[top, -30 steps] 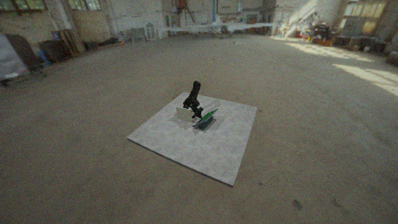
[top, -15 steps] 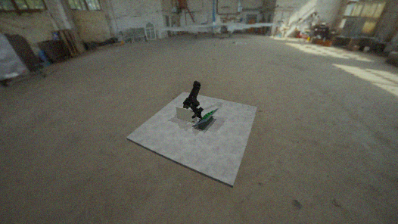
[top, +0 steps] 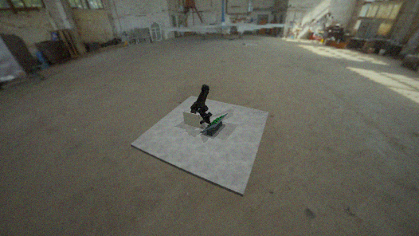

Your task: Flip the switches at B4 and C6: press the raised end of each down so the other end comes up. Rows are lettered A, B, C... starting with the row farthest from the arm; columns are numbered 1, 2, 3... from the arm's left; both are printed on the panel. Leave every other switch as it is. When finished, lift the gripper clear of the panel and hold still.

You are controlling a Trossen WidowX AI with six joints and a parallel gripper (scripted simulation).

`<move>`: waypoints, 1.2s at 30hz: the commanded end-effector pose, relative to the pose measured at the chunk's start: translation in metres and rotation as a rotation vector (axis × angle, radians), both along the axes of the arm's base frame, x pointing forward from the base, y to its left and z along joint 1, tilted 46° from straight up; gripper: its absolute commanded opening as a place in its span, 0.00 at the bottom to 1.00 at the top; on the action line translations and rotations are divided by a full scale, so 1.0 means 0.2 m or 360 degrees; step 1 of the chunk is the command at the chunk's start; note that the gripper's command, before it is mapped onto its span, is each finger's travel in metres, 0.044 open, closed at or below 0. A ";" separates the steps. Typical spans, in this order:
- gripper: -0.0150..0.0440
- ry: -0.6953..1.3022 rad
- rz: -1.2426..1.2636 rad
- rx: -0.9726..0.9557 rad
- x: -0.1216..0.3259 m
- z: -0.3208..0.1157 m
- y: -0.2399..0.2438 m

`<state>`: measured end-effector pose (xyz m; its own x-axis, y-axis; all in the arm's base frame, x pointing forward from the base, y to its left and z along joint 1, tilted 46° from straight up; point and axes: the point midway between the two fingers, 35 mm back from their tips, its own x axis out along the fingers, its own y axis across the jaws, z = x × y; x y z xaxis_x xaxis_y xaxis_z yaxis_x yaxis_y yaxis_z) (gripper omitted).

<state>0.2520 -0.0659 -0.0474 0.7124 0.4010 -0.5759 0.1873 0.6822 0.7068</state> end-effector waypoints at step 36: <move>0.25 0.0052 0.0023 -0.0002 -0.12 0.37 -0.07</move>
